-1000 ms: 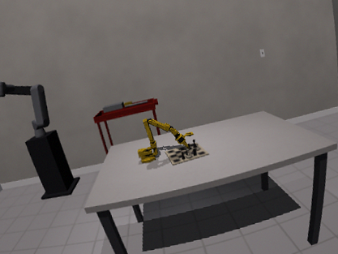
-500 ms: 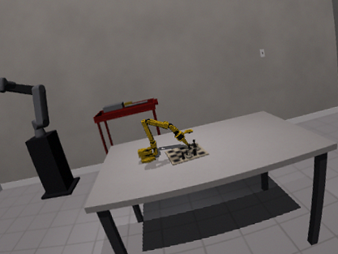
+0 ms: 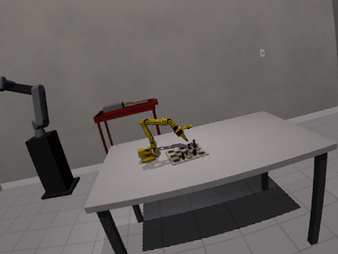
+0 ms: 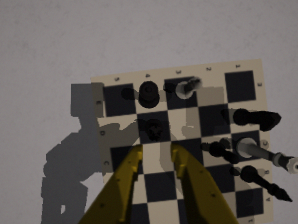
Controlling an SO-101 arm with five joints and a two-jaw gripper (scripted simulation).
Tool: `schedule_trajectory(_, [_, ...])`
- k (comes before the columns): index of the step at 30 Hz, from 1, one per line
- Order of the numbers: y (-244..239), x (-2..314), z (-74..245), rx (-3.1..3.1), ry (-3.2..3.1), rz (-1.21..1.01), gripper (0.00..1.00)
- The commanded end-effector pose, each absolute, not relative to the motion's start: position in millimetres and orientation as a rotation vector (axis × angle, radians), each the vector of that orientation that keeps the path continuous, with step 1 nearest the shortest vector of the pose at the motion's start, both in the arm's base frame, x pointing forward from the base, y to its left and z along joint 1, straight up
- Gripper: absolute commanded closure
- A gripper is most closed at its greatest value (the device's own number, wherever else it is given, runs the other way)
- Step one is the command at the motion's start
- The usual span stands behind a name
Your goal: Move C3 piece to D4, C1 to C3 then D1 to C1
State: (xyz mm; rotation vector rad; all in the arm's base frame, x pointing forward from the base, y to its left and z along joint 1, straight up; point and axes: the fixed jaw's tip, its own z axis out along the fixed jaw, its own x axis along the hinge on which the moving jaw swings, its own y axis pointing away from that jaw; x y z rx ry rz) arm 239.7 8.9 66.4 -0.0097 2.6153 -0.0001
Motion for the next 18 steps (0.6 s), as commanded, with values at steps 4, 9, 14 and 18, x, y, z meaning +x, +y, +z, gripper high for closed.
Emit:
schedule_trajectory(4, [11.5, 241.8, 79.9, -0.013, 2.592, 0.008, 0.88])
schedule_trajectory(9, [11.5, 241.6, 83.2, -0.013, 2.592, 0.008, 0.88])
schedule_trajectory(14, [11.5, 241.6, 83.8, -0.013, 2.592, 0.008, 0.88])
schedule_trajectory(18, [11.5, 241.6, 83.8, -0.014, 2.592, 0.007, 0.88])
